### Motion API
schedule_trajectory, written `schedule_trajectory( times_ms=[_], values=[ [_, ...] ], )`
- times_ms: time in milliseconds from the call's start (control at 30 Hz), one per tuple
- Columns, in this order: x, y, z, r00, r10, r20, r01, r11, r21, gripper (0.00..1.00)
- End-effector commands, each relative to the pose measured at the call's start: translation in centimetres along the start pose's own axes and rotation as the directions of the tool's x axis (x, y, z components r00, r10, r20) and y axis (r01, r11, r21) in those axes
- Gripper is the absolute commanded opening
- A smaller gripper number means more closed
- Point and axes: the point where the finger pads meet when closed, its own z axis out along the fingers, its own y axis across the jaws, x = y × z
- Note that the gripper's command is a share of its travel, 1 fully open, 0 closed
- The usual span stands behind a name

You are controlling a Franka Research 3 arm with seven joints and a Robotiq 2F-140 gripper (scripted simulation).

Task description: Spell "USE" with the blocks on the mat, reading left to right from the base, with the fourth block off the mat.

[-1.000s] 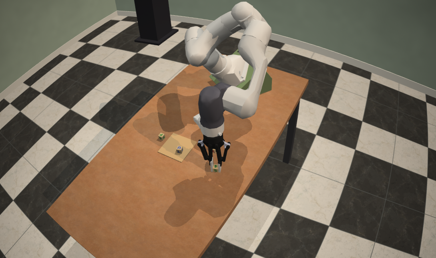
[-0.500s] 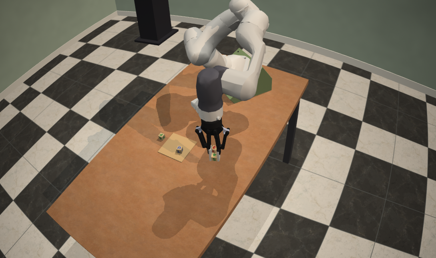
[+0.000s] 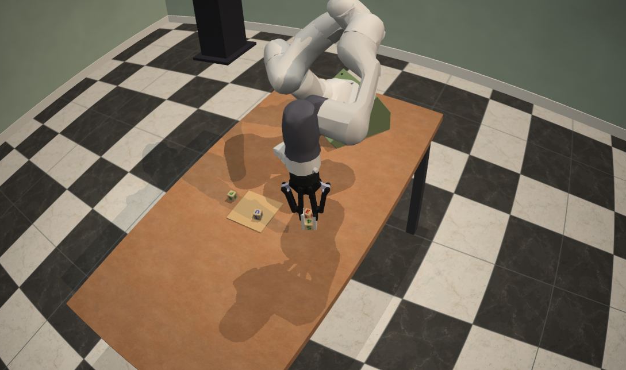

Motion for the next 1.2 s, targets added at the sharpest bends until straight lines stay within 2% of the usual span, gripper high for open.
schedule_trajectory(
  times_ms=[0,467,967,1033,1067,1167],
  values=[
    [-0.1,-0.4,0.3,0.99,-0.138,0.001,0.138,0.99,0.009,0.13],
    [-0.1,-0.5,1.1,0.951,-0.309,-0.003,0.309,0.951,0.01,0.13],
    [-0.1,-0.5,2.0,0.848,-0.531,-0.006,0.531,0.848,0.009,0.13],
    [-0.1,-0.5,2.0,0.848,-0.531,-0.006,0.531,0.848,0.009,0.13],
    [-0.1,-0.4,2.2,0.826,-0.564,-0.006,0.564,0.826,0.009,0.13],
    [-0.1,-0.4,2.3,0.799,-0.601,-0.005,0.601,0.799,0.009,0.13]
  ],
)
